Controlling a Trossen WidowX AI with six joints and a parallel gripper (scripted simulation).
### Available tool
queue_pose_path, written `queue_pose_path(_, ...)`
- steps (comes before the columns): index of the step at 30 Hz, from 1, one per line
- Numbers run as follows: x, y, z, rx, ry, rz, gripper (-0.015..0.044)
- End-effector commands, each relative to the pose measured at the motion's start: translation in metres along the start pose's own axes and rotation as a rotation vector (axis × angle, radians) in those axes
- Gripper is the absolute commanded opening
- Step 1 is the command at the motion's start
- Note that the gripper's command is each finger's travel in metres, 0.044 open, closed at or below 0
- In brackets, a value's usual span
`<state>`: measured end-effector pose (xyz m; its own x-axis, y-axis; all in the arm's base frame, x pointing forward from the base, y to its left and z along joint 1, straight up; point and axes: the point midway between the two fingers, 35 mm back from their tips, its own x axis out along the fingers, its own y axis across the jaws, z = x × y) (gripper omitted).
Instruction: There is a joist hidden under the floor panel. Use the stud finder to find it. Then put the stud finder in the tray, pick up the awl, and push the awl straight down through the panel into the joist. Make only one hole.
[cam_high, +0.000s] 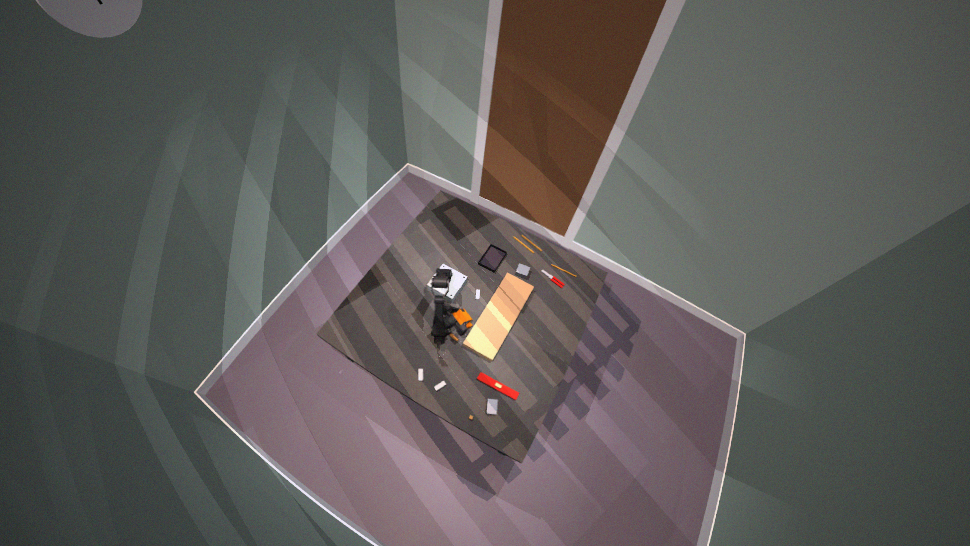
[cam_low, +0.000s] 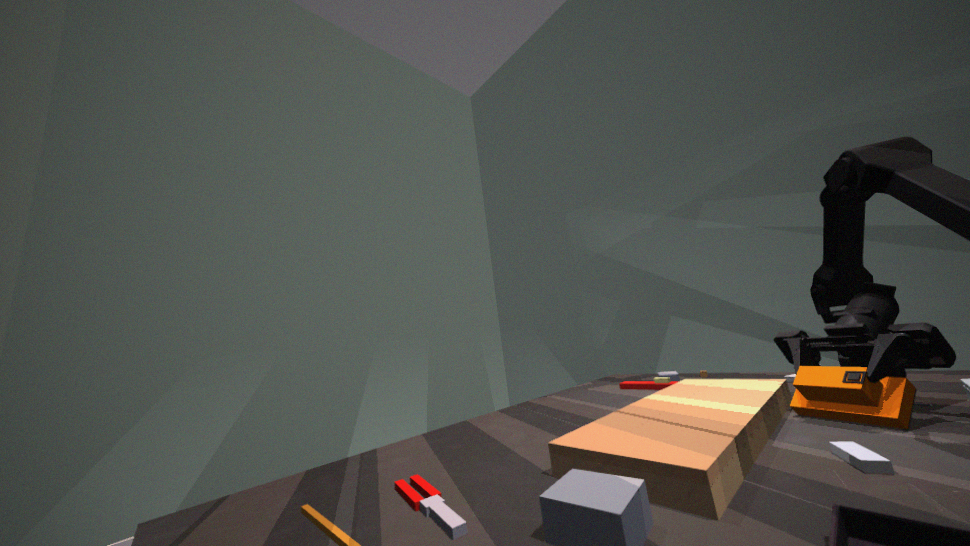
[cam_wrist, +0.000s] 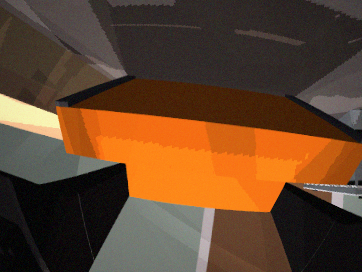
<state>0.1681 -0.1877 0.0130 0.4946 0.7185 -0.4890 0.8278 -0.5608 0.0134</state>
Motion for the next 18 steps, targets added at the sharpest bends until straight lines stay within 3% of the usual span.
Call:
queue_pose_path(1, -0.0020, 0.0000, 0.0050, -0.006, -0.019, -0.005, 0.0378)
queue_pose_path(18, -0.0006, 0.0001, 0.0005, 0.001, 0.001, 0.000, 0.0378)
